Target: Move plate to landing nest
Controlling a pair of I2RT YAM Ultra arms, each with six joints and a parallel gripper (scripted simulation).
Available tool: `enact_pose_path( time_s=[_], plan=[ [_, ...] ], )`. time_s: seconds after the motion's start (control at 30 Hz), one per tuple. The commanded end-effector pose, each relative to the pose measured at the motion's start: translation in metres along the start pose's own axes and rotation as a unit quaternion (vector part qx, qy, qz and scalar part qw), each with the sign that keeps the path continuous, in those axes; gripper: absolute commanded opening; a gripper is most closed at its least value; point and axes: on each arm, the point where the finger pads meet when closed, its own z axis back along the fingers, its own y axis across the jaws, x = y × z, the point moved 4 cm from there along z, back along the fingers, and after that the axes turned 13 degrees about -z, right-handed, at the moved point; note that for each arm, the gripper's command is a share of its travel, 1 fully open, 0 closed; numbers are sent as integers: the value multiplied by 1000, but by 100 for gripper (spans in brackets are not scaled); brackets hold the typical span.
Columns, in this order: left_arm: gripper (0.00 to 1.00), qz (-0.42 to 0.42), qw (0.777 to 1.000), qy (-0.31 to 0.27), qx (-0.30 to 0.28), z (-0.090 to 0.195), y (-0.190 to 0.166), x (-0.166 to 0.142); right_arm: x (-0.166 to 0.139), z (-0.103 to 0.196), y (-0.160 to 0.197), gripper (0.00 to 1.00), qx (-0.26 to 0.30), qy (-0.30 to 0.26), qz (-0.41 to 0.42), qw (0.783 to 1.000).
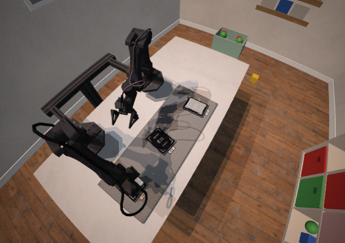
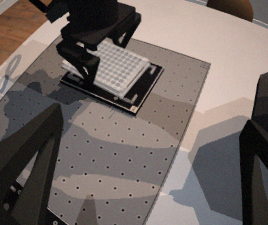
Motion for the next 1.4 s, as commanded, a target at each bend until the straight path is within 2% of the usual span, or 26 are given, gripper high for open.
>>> enact_pose_path(
  time_s=[0.0,0.2,0.27,0.33,0.6,0.73,0.83,1.0,1.23,1.37],
  plan=[
    [100,10,999,45,17,31,6,-6,-15,9,51,82,-2,-2,-47,999],
    [100,11,991,131,23,76,6,-35,-49,8,127,82,-7,8,-45,999],
    [100,11,991,131,23,76,6,-35,-49,8,127,82,-7,8,-45,999],
    [100,14,991,128,34,88,12,-25,-57,9,147,82,-7,9,-40,999],
    [100,14,980,191,51,134,19,-36,-86,10,216,82,-5,10,-24,1000],
    [100,17,977,200,67,156,28,-29,-96,10,242,82,-2,9,-18,1000],
    [100,18,977,201,72,162,30,-27,-99,11,247,82,-1,9,-17,1000],
    [100,31,976,188,103,198,45,-11,-108,11,270,82,4,7,-9,1000],
    [100,56,976,154,145,246,64,8,-113,11,282,82,8,5,-5,1000],
    [100,62,977,138,150,255,67,14,-113,13,282,82,11,4,-5,1000]
  ],
)
